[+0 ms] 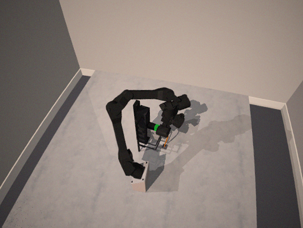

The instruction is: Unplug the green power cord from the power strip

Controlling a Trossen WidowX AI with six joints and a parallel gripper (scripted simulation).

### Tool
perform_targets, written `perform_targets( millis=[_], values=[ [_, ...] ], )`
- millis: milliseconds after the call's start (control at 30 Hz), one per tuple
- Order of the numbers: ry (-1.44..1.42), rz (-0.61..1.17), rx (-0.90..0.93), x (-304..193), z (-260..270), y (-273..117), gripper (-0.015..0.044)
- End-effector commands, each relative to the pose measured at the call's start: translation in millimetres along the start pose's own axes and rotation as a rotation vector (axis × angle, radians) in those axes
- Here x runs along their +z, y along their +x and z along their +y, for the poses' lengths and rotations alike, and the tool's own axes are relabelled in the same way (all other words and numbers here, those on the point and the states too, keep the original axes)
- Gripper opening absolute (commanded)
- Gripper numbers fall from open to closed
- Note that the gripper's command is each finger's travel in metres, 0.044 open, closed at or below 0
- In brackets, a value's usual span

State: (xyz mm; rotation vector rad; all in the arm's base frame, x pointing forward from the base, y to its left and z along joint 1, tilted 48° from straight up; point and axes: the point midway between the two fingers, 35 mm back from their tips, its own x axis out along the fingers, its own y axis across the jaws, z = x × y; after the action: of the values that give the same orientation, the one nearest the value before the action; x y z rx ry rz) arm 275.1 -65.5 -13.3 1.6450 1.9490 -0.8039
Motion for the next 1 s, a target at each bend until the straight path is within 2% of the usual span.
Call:
perform_targets(
  millis=[0, 967],
  values=[
    [0.008, -0.007, 0.011, 0.0, 1.0, -5.8, 0.016],
    [0.008, -0.005, 0.011, -34.5, 0.2, -5.3, 0.016]
  ],
)
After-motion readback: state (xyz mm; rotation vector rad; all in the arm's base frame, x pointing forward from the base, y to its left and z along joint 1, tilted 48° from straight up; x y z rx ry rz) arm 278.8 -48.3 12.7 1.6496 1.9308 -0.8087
